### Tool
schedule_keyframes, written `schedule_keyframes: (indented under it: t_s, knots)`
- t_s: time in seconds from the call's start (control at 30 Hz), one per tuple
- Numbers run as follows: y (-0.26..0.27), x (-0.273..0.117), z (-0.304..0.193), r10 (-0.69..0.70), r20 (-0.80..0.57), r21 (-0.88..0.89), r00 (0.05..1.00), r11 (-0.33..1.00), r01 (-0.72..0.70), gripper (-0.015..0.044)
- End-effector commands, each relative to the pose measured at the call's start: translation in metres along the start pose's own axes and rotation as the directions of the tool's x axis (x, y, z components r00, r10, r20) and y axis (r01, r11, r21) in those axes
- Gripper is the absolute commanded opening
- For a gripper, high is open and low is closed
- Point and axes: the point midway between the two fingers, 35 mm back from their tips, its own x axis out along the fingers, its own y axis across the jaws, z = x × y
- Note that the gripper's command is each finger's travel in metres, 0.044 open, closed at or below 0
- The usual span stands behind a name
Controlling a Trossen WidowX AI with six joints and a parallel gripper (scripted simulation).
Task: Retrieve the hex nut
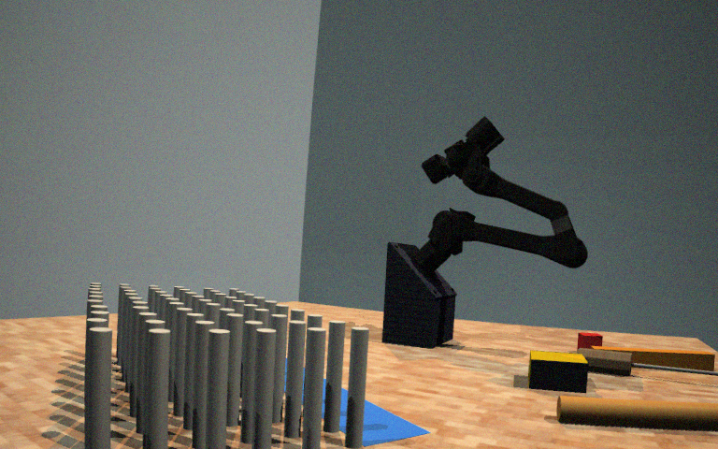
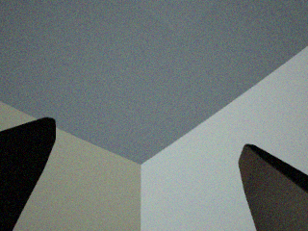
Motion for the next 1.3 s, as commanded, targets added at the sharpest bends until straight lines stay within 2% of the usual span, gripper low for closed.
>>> schedule_keyframes:
  t_s: [0.0, 0.17, 0.33, 0.5, 0.7, 0.87, 1.0, 1.13, 1.27]
  knots:
    - [-0.001, 0.000, -0.002, -0.003, -0.009, -0.006, 1.000, 1.000, 0.003, 0.0426]
    - [-0.021, -0.015, -0.059, -0.083, -0.254, -0.181, 0.964, 0.983, 0.037, 0.0440]
    - [-0.048, -0.052, -0.120, -0.178, -0.511, -0.360, 0.841, 0.933, -0.022, 0.0440]
    - [-0.075, -0.105, -0.168, -0.268, -0.715, -0.471, 0.645, 0.867, -0.163, 0.0440]
    - [-0.108, -0.188, -0.205, -0.360, -0.870, -0.478, 0.337, 0.783, -0.397, 0.0440]
    - [-0.134, -0.268, -0.214, -0.418, -0.908, -0.360, 0.045, 0.719, -0.595, 0.0440]
    - [-0.152, -0.334, -0.206, -0.448, -0.873, -0.193, -0.191, 0.677, -0.710, 0.0440]
    - [-0.169, -0.397, -0.183, -0.465, -0.783, 0.019, -0.413, 0.645, -0.764, 0.0440]
    - [-0.185, -0.455, -0.147, -0.467, -0.643, 0.251, -0.607, 0.620, -0.744, 0.0440]
